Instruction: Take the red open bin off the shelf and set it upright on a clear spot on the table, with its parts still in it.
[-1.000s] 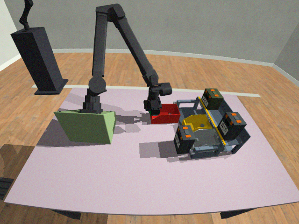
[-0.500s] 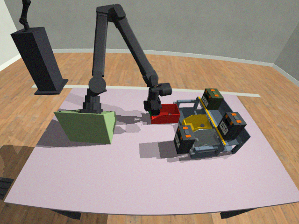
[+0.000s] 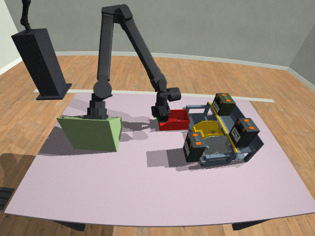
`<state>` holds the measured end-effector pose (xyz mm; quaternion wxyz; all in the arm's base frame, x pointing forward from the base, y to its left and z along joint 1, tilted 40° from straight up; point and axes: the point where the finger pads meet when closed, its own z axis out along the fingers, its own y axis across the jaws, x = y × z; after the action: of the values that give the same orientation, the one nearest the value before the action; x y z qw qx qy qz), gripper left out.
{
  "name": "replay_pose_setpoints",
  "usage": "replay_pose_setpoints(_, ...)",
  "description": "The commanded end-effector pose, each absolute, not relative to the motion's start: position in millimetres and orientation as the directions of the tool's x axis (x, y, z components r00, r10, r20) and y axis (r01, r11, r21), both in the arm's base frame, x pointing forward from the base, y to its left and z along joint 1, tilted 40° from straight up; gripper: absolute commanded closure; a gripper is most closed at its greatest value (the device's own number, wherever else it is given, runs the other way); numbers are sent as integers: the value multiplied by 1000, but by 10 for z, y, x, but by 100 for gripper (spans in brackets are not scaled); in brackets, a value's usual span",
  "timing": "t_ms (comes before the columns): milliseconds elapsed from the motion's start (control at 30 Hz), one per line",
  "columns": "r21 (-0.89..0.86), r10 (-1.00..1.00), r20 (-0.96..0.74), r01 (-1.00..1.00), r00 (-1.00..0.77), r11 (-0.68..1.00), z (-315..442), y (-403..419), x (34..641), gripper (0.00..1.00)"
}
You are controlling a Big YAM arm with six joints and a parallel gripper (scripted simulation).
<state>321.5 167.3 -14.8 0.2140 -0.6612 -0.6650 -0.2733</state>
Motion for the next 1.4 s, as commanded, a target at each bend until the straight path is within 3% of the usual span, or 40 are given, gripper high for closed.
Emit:
replay_pose_setpoints(0, 69, 765, 643, 997, -21, -30, -197, 1685, 3203, 100)
replay_pose_setpoints(1000, 69, 765, 643, 997, -21, -30, -197, 1685, 3203, 100)
replay_pose_setpoints(1033, 69, 765, 643, 997, -21, -30, -197, 1685, 3203, 10)
replay_pose_setpoints(1367, 65, 765, 643, 997, -19, -30, -199, 1684, 3195, 10)
